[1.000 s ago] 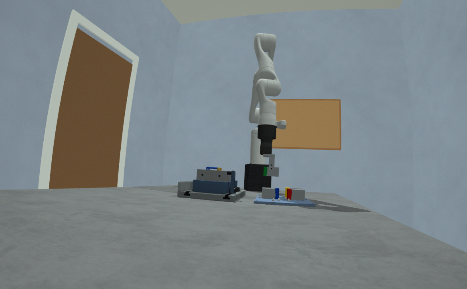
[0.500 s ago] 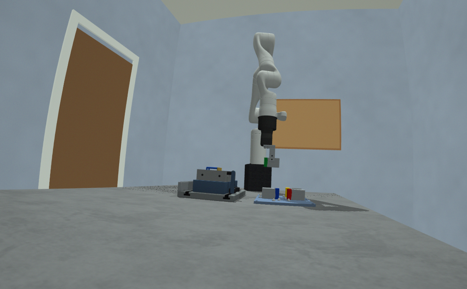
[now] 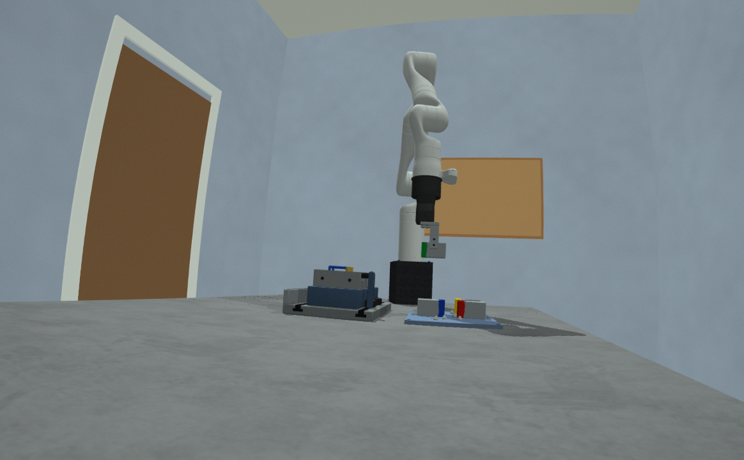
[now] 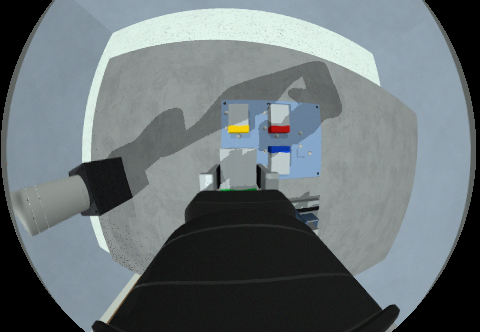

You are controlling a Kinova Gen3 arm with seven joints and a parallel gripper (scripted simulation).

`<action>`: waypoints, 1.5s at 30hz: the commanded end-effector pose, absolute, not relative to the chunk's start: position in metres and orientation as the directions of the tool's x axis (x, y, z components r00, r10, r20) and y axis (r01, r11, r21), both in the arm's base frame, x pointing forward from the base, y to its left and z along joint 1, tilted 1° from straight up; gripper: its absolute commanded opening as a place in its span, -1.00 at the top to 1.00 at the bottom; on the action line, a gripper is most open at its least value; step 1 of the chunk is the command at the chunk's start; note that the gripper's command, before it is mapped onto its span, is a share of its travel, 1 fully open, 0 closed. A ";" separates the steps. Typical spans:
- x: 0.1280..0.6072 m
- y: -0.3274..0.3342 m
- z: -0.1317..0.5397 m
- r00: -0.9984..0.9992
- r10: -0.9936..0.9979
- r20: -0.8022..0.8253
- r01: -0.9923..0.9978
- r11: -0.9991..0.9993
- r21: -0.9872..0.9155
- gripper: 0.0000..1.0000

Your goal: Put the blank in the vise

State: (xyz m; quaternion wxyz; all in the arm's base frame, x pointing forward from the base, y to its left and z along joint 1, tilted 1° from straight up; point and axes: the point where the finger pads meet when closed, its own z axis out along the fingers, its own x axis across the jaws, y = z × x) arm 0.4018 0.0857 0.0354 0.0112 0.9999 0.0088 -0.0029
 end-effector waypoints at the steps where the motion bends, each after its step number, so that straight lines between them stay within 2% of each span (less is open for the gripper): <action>1: 0.407 0.087 0.044 1.000 0.017 0.007 0.017 -1.000 0.020 1.00; 45: 0.404 0.086 0.029 1.000 0.017 0.008 0.017 -1.000 0.019 1.00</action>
